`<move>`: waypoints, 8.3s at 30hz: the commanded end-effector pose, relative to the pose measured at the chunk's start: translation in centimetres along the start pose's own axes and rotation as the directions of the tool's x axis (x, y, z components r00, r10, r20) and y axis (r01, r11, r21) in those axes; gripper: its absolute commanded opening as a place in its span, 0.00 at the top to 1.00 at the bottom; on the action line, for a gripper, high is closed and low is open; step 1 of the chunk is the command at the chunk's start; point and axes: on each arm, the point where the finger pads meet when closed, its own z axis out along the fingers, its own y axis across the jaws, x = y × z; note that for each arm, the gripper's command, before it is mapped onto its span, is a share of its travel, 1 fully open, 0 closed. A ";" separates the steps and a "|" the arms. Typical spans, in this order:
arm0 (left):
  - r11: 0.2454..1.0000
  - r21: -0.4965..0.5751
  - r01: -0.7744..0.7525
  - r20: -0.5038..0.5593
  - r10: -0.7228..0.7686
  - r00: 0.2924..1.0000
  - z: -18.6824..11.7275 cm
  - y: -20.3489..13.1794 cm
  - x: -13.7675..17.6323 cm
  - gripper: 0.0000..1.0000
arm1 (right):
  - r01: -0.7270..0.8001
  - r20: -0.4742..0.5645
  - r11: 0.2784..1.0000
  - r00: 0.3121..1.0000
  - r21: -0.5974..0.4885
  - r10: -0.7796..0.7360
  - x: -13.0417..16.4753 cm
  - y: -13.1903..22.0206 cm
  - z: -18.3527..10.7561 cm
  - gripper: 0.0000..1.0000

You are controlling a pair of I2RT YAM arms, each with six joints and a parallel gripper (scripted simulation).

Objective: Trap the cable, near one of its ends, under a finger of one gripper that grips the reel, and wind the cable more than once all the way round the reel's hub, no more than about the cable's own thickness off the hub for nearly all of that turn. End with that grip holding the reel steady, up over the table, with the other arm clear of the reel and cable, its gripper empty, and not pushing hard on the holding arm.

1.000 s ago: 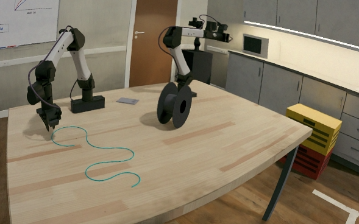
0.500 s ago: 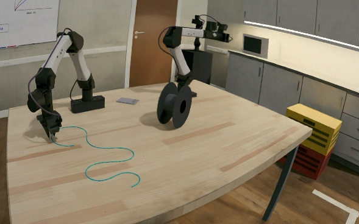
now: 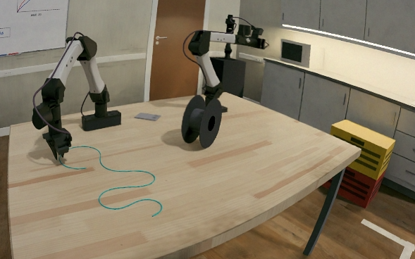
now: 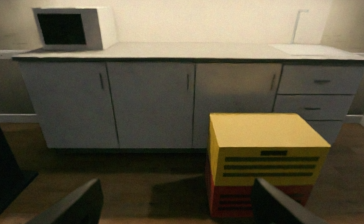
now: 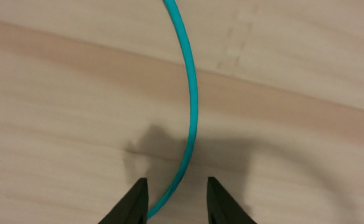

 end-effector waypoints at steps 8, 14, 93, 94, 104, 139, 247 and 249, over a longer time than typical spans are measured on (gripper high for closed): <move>1.000 -0.007 0.009 0.092 -0.009 0.996 -1.0 0.2 -3.4 0.25 | 0.002 0.003 1.000 1.000 0.013 -0.003 0.4 0.0 -0.4 0.70; 1.000 -0.007 0.009 0.092 -0.009 0.996 -1.0 0.2 -3.4 0.25 | 0.004 0.009 1.000 1.000 0.023 -0.004 0.2 -0.2 -0.8 0.70; 1.000 -0.007 0.009 0.092 -0.009 0.996 -1.0 0.2 -3.4 0.25 | 0.008 0.013 1.000 1.000 0.017 -0.008 -0.1 0.4 -2.6 1.00; 1.000 -0.007 0.009 0.092 -0.009 0.996 -1.0 0.2 -3.4 0.25 | 0.005 0.025 0.999 1.000 0.037 -0.006 -0.2 0.1 -3.5 1.00; 1.000 -0.007 0.009 0.092 -0.009 0.996 -1.0 0.2 -3.4 0.25 | -0.004 0.015 1.000 1.000 0.020 0.004 0.3 0.1 -4.0 1.00; 1.000 -0.007 0.009 0.092 -0.009 0.996 -1.0 0.2 -3.4 0.25 | -0.004 0.004 1.000 1.000 0.000 0.004 -0.1 0.0 -2.3 1.00; 1.000 -0.007 0.009 0.092 -0.009 0.996 -1.0 0.2 -3.4 0.25 | 0.534 0.557 0.779 0.555 0.330 -0.617 -0.7 1.5 -21.3 1.00; 1.000 -0.007 0.009 0.092 -0.009 0.996 -1.0 0.2 -3.4 0.25 | 0.544 0.549 0.767 0.548 0.339 -0.631 -1.3 2.0 -21.2 1.00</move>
